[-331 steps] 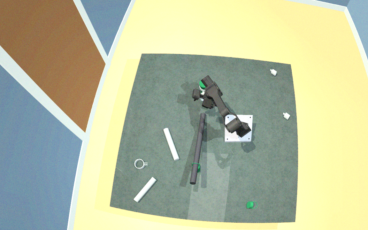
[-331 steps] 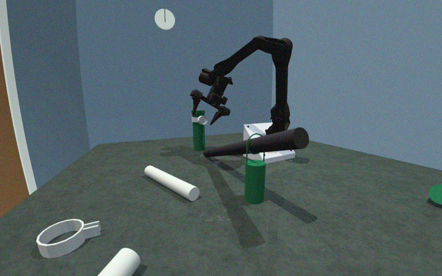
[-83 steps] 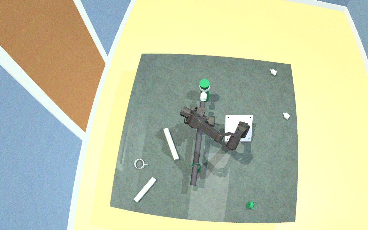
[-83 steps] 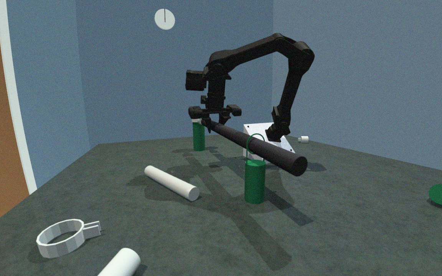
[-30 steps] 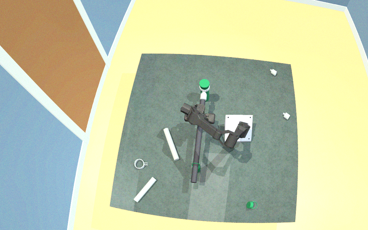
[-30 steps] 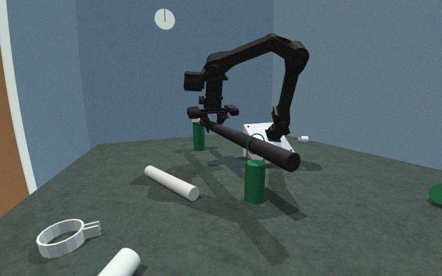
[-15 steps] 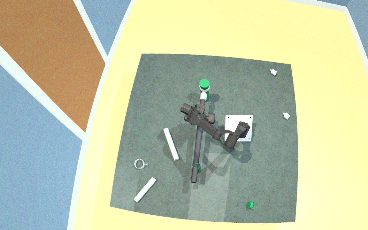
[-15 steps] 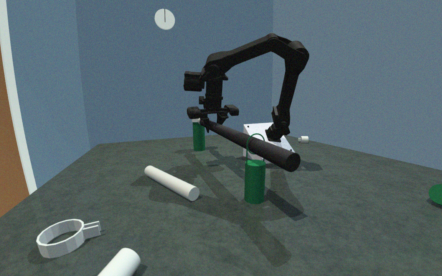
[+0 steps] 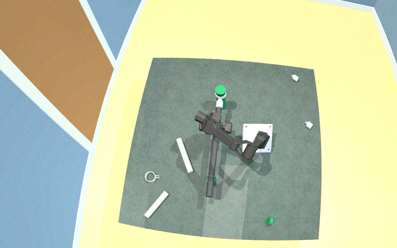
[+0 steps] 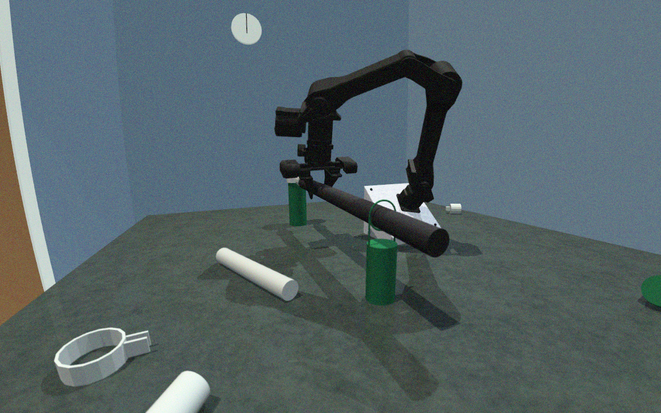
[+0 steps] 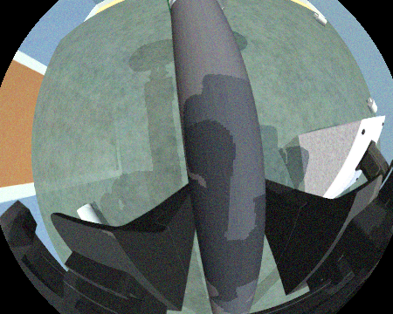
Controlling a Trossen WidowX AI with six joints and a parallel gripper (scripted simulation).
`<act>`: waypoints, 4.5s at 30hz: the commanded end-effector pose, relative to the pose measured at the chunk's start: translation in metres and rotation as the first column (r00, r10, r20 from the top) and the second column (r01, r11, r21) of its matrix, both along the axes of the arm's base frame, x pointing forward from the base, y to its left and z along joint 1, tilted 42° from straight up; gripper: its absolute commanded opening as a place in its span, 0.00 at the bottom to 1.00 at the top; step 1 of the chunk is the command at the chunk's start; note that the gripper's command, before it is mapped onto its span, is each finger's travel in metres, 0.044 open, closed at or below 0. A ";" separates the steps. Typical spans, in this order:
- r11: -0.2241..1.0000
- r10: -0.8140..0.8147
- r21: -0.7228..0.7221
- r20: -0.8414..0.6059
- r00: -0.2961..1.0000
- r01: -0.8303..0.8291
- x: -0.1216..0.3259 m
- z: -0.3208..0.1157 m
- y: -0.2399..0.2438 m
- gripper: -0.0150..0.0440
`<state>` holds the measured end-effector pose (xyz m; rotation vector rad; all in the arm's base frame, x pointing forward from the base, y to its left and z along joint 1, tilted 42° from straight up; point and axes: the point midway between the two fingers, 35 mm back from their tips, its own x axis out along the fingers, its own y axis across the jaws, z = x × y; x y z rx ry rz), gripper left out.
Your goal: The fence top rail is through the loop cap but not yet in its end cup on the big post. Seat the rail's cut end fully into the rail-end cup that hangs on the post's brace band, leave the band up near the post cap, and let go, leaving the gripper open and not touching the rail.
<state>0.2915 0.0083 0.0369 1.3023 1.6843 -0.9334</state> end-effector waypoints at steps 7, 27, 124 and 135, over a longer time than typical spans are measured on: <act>1.000 -0.004 -0.007 0.000 1.000 0.004 0.000 -0.001 -0.005 0.25; 1.000 -0.006 -0.010 -0.001 1.000 0.006 -0.001 -0.003 -0.009 0.25; 1.000 0.002 0.010 -0.003 1.000 -0.002 0.006 -0.012 -0.026 0.25; 1.000 0.002 0.010 -0.003 1.000 -0.002 0.007 -0.015 -0.030 0.25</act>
